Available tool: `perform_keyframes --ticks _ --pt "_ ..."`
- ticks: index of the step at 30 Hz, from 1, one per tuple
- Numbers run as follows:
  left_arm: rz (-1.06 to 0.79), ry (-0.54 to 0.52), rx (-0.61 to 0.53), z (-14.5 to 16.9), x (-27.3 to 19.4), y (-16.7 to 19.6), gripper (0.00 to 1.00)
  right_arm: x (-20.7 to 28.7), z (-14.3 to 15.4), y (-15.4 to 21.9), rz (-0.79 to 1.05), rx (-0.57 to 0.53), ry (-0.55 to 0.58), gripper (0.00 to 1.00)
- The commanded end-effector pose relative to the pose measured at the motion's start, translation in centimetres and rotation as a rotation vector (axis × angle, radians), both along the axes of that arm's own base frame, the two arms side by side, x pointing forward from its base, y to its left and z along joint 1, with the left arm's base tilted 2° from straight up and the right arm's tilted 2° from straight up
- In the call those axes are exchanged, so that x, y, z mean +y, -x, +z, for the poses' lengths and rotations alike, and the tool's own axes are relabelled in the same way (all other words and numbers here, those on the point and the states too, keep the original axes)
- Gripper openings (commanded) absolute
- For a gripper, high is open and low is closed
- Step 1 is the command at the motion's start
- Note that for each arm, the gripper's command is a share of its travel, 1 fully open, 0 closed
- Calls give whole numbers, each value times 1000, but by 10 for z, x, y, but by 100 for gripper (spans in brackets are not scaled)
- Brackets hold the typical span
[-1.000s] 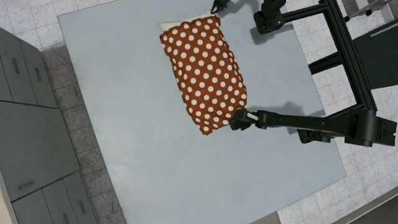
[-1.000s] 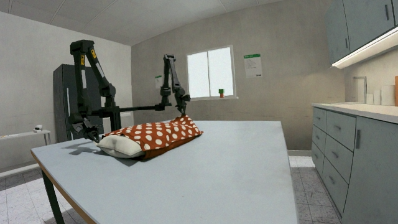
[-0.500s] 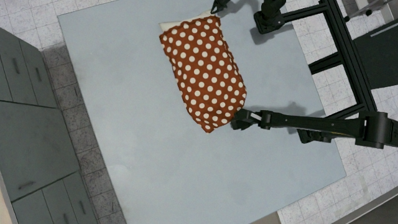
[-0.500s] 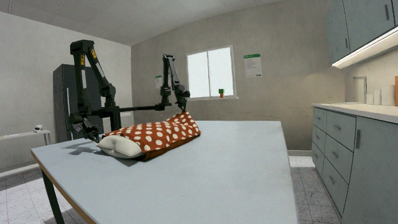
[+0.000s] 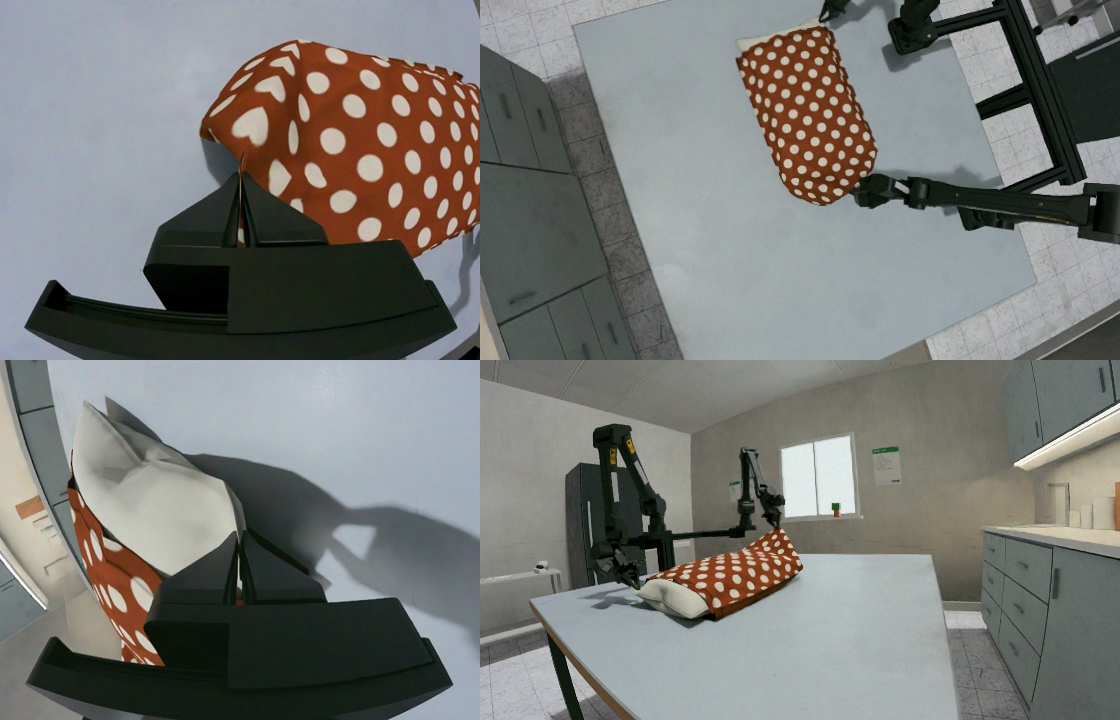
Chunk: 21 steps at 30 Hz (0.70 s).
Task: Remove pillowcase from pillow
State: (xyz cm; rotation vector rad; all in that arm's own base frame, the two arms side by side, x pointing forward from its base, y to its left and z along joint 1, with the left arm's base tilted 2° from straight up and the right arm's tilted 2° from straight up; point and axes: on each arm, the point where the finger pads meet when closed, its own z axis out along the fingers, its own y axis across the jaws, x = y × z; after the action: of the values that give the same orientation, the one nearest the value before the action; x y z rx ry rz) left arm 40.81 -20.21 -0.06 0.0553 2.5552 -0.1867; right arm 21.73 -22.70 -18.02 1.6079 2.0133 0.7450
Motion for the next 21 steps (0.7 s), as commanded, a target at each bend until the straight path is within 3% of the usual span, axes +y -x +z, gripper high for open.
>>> perform_keyframes --ticks 1,6,9,14,16,21 --pt "-3 40 -123 48 -7 -37 2 0 2 0 -5 0 -2 2" --pt "-23 39 -148 56 1 -26 2 0 2 0 -5 0 -2 2" --pt "-35 57 -201 79 -5 -36 2 0 2 0 -5 0 -2 2" --pt "-48 54 -211 81 0 -28 2 0 2 0 -5 0 -1 2" --pt "-55 81 -277 113 -10 -47 2 0 2 0 -5 0 -1 2" --pt "-74 99 -341 141 -13 -50 2 0 2 0 -5 0 -1 2"
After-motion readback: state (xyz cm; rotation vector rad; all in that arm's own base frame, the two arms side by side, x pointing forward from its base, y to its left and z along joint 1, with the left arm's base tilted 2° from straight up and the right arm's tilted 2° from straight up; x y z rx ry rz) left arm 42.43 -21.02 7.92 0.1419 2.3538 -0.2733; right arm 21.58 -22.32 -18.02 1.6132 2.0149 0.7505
